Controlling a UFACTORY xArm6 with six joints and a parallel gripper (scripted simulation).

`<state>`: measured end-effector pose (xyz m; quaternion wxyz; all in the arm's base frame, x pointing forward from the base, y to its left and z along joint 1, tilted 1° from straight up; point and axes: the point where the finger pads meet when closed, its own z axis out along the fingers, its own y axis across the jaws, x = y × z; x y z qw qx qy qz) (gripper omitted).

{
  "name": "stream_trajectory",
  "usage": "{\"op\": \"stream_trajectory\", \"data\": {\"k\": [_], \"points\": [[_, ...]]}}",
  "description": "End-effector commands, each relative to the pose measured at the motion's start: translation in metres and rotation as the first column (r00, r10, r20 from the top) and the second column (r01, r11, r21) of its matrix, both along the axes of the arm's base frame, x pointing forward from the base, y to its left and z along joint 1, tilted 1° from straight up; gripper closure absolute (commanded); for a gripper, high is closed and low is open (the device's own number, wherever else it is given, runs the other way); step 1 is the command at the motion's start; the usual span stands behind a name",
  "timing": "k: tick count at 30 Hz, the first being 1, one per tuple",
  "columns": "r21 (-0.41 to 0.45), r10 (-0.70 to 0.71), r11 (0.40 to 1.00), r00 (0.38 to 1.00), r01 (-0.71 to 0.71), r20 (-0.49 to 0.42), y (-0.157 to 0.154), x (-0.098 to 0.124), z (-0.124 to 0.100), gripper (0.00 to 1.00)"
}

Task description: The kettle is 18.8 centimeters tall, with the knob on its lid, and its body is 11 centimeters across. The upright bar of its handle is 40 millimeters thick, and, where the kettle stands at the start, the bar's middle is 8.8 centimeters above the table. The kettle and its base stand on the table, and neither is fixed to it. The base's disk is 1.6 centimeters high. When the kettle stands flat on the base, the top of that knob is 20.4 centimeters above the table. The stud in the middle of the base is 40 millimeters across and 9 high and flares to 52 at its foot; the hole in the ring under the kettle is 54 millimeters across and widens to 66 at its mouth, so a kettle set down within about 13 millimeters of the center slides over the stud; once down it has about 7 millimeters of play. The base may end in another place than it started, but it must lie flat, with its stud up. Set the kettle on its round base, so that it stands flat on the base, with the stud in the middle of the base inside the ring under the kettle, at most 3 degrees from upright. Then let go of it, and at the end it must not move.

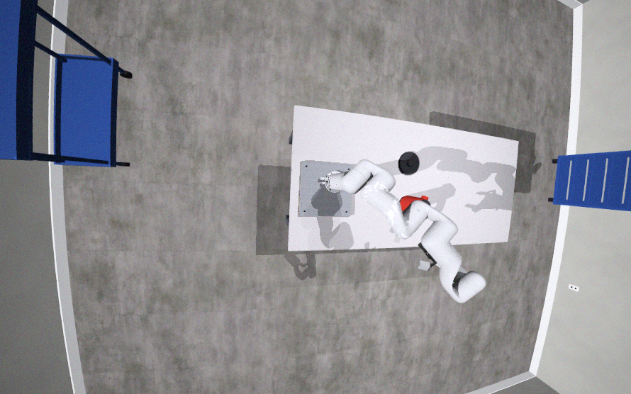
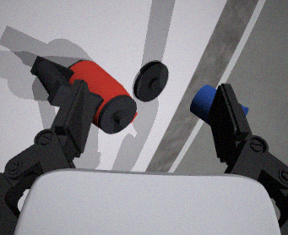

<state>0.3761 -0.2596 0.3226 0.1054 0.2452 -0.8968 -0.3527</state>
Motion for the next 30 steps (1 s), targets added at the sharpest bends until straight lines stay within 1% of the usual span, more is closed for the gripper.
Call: {"op": "stream_trajectory", "data": {"k": [1,17,18,24,30], "points": [[-0.003,0.000,1.000,1.000,0.000,0.003,-0.0001,0.0001,0.0016,0.00],[-0.003,0.000,1.000,1.000,0.000,0.003,-0.0001,0.0001,0.0016,0.00],[-0.003,0.000,1.000,1.000,0.000,0.003,-0.0001,0.0001,0.0016,0.19],[-0.007,0.004,1.000,1.000,-0.004,0.009,0.0005,0.0016,0.0011,0.19],[-0.026,0.023,0.999,0.999,-0.022,0.035,0.0031,0.0081,-0.0012,0.19]]}}
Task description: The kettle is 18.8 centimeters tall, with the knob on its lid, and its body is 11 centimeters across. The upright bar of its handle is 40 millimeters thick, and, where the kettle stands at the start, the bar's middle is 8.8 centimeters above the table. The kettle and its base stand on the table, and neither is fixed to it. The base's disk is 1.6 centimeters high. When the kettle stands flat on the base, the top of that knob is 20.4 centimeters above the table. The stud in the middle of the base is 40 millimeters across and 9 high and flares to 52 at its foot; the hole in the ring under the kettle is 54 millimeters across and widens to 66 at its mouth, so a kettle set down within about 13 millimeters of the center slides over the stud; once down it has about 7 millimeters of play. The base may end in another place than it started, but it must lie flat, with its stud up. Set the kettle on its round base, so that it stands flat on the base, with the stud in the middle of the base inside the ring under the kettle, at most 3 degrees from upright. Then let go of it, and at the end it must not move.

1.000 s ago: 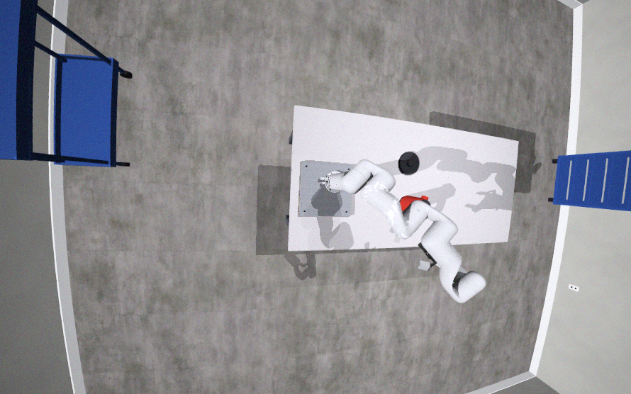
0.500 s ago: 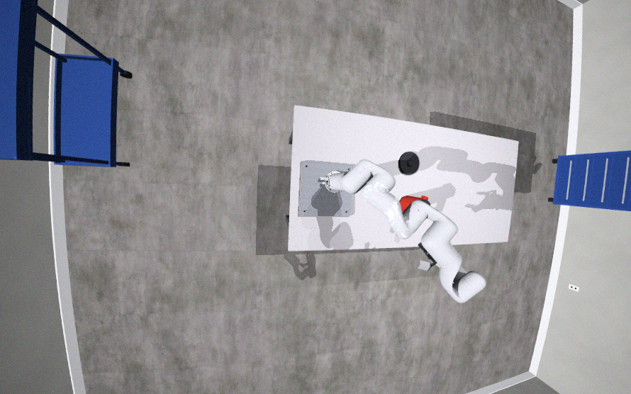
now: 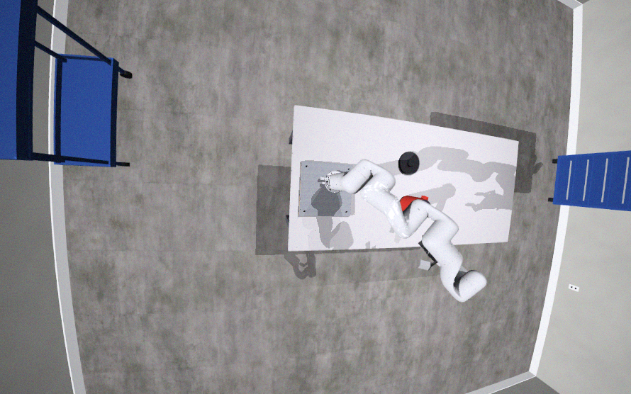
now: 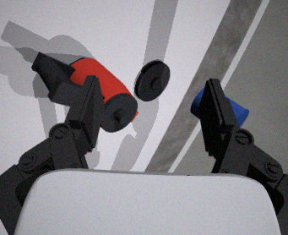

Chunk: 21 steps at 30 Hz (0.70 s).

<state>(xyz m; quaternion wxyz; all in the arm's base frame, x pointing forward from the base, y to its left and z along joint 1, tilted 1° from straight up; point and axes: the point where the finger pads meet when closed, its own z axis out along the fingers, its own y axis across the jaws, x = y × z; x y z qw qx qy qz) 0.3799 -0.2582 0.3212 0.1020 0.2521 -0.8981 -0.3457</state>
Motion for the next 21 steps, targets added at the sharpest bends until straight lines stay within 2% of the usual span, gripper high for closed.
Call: {"op": "stream_trajectory", "data": {"k": [1,8,19,21], "points": [[-0.020,0.017,1.000,0.999,-0.017,0.027,0.002,0.006,0.000,0.19],[-0.055,0.055,0.997,0.996,-0.051,0.071,0.007,0.017,-0.004,0.19],[-0.186,0.213,0.967,0.955,-0.175,0.208,0.025,0.050,-0.015,0.19],[-0.186,0.213,0.967,0.955,-0.175,0.208,0.025,0.050,-0.015,0.19]]}}
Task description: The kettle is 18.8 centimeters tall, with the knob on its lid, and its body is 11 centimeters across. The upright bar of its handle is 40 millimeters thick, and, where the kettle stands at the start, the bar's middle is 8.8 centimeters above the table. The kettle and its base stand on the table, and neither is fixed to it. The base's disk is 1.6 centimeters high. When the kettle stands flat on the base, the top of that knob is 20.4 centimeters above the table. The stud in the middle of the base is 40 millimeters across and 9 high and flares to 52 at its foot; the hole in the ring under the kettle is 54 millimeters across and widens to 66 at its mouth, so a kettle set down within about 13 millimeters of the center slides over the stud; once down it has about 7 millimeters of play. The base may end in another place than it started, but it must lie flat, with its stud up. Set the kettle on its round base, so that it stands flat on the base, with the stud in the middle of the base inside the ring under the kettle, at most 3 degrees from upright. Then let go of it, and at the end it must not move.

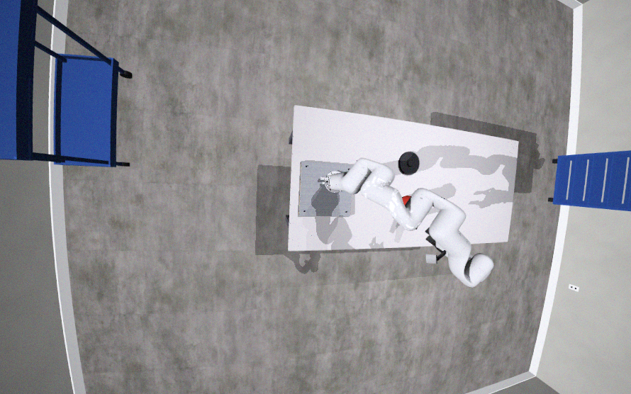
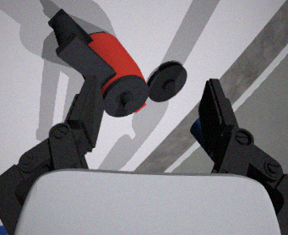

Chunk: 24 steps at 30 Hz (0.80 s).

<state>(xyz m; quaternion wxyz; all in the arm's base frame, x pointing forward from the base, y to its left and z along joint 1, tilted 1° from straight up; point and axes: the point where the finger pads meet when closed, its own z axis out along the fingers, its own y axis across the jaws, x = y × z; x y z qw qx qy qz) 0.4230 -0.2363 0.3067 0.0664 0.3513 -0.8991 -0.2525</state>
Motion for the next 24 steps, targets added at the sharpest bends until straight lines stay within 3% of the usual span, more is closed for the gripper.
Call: {"op": "stream_trajectory", "data": {"k": [1,13,24], "points": [[-0.048,0.044,0.998,0.997,-0.041,0.065,0.005,0.010,-0.002,0.19],[-0.225,0.293,0.944,0.928,-0.243,0.229,0.033,0.043,-0.010,0.19],[-0.337,0.450,0.875,0.844,-0.349,0.293,0.053,0.057,-0.013,0.19]]}}
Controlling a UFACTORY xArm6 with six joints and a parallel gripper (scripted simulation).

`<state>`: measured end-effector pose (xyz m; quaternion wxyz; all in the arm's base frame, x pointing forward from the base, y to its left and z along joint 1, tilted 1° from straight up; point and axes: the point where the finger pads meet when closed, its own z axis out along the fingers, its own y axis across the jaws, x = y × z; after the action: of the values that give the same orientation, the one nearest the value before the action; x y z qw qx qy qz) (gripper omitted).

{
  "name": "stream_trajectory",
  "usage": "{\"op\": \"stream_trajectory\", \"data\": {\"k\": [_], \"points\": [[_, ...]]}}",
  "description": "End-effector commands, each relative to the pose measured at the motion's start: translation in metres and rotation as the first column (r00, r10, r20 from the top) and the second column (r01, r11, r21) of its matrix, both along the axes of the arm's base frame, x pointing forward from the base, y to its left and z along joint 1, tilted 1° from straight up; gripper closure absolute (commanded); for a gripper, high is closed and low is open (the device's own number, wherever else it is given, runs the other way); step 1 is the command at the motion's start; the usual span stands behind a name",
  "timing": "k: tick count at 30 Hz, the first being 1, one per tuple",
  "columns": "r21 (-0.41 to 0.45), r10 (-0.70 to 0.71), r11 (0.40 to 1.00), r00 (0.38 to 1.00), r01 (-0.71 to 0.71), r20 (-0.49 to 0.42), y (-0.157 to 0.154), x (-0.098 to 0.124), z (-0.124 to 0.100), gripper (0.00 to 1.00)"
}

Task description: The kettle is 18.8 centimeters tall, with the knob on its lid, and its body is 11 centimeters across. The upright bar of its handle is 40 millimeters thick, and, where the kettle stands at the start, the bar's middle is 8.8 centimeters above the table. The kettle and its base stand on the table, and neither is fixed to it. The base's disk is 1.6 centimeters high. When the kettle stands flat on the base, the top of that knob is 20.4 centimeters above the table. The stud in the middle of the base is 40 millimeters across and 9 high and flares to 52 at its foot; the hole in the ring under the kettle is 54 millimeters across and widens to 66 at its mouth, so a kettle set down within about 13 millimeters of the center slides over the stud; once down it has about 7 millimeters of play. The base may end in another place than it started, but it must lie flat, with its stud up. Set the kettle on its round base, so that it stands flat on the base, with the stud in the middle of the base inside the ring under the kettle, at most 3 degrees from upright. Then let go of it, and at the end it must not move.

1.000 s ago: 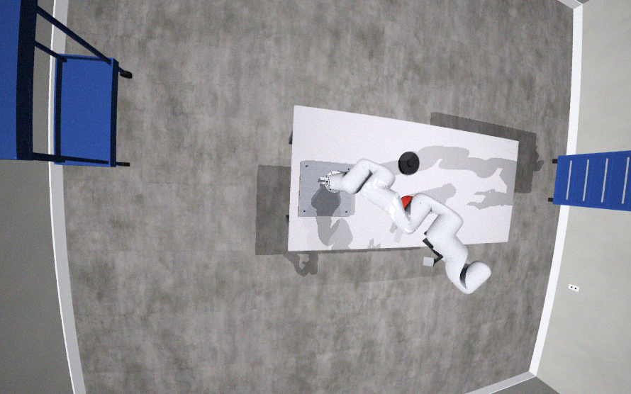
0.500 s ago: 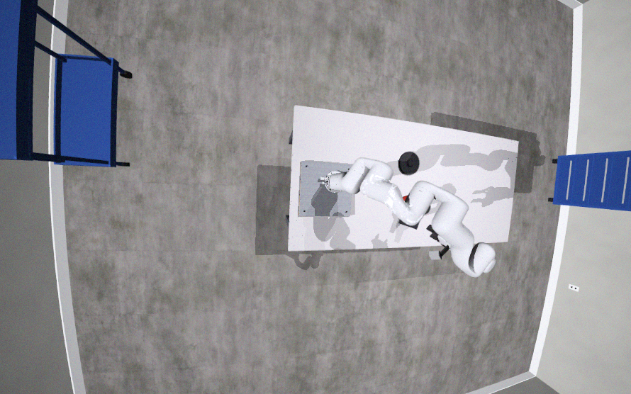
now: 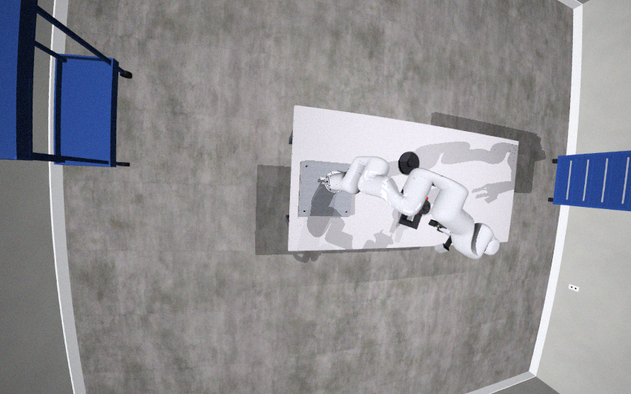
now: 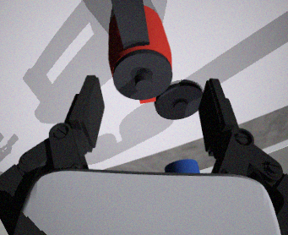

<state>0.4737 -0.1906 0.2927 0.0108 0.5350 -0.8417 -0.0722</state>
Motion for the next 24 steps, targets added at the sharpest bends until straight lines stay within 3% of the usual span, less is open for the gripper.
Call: {"op": "stream_trajectory", "data": {"k": [1,24], "points": [[-0.050,0.071,0.996,0.995,-0.068,0.067,0.009,0.007,0.001,0.19],[-0.096,0.150,0.985,0.982,-0.140,0.113,0.020,0.013,0.001,0.19]]}}
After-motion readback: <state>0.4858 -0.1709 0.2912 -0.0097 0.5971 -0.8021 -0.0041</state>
